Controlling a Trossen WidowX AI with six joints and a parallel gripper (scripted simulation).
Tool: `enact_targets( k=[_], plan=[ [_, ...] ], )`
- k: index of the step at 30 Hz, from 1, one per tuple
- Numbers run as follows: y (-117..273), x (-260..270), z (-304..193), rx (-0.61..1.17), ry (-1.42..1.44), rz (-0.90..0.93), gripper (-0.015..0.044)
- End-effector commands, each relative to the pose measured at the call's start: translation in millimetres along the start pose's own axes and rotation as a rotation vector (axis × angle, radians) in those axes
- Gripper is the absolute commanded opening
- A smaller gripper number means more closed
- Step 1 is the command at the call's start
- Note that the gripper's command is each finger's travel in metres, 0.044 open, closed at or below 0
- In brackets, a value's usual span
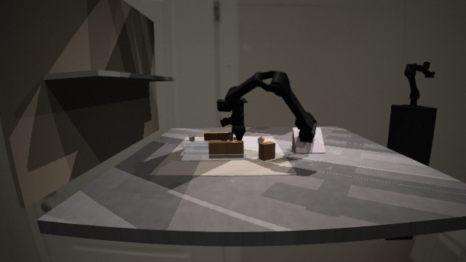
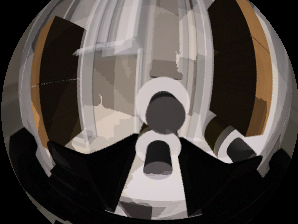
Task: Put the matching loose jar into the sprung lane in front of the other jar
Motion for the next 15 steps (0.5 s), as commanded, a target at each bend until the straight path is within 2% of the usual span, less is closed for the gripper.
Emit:
enact_targets(
  k=[1,15],
  plan=[
    [-0.2,0.8,0.8,-0.009,0.006,0.003,0.0],
    [-0.2,0.9,-1.5,-0.009,0.006,0.003,0.0]
  ],
)
Point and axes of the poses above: the point midway between the two fingers, 35 mm back from their tips, its own y axis back along the fingers, its own x axis across the jaws, z = x × y, the point moved 10 cm from there along y, back along the fingers, and after that the axes turned 3 degrees about y, right-handed, at the moved point
